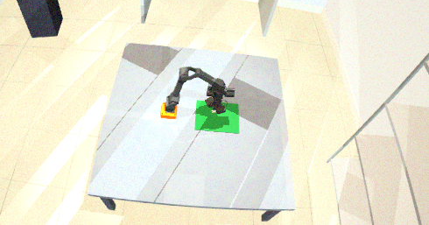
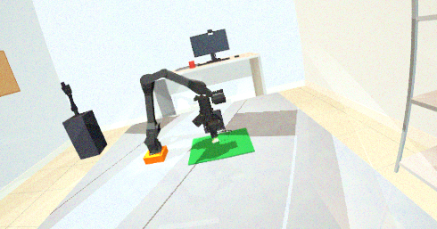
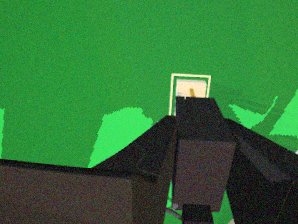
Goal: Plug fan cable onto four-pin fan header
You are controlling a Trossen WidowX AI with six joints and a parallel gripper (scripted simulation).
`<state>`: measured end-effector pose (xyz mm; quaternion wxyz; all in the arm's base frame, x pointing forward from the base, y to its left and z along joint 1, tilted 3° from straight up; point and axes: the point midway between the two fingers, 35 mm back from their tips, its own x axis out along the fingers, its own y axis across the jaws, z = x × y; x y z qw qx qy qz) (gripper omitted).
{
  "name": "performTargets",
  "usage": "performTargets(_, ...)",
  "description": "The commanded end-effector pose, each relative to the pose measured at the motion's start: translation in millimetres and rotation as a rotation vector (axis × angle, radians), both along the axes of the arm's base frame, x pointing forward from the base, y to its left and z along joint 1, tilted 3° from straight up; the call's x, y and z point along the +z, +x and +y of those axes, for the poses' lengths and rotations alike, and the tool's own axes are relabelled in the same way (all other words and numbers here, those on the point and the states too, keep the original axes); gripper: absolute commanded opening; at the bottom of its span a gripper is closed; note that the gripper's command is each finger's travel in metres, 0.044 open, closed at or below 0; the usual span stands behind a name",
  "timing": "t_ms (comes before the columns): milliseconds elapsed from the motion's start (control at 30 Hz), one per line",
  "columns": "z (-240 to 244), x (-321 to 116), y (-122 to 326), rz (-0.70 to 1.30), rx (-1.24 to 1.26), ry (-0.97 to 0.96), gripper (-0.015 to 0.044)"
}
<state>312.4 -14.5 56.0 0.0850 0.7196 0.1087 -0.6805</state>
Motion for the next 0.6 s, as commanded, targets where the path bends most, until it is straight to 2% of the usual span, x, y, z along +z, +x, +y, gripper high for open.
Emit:
performTargets(0,-0.5,-1.1,0.2,-0.002,0.004,-0.004,0.0)
performTargets(567,-0.3,-5.2,-0.2,-0.002,0.0,-0.004,0.0)
